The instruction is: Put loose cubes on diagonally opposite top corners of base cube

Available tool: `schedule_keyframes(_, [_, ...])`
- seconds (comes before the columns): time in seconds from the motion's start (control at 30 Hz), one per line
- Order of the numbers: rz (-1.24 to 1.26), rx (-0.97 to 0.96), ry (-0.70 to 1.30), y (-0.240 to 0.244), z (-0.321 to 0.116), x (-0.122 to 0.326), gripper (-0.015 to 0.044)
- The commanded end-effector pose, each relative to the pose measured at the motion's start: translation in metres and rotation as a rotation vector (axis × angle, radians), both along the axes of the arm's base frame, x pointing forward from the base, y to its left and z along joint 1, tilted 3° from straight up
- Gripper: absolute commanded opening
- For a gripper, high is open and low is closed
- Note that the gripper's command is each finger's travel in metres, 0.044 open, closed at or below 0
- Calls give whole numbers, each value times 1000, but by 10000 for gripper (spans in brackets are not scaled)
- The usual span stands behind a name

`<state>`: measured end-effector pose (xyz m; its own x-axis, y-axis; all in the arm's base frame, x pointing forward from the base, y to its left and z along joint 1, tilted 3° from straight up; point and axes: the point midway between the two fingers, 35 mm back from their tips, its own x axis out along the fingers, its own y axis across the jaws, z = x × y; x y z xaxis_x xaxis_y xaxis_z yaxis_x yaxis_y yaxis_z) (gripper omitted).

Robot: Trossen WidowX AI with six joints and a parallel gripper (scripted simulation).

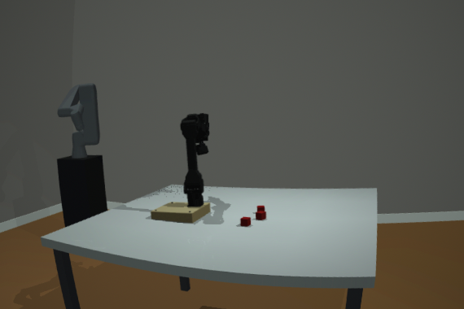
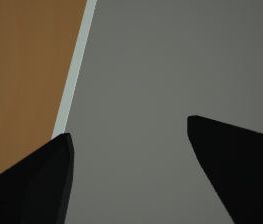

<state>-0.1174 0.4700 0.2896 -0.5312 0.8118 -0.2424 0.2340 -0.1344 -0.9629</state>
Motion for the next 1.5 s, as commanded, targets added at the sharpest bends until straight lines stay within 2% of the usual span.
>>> schedule_keyframes(0.0, [-140, -65, -17, 11, -14, 59, 265])
schedule_keyframes(0.3, [-436, -218, -22, 3, -46, 185, 265])
schedule_keyframes(0.63, [-756, -396, 9, -48, -78, 313, 265])
schedule_keyframes(1.07, [-1148, -635, 111, -168, -116, 437, 265])
schedule_keyframes(1.47, [-1474, -857, 276, -309, -145, 493, 265])
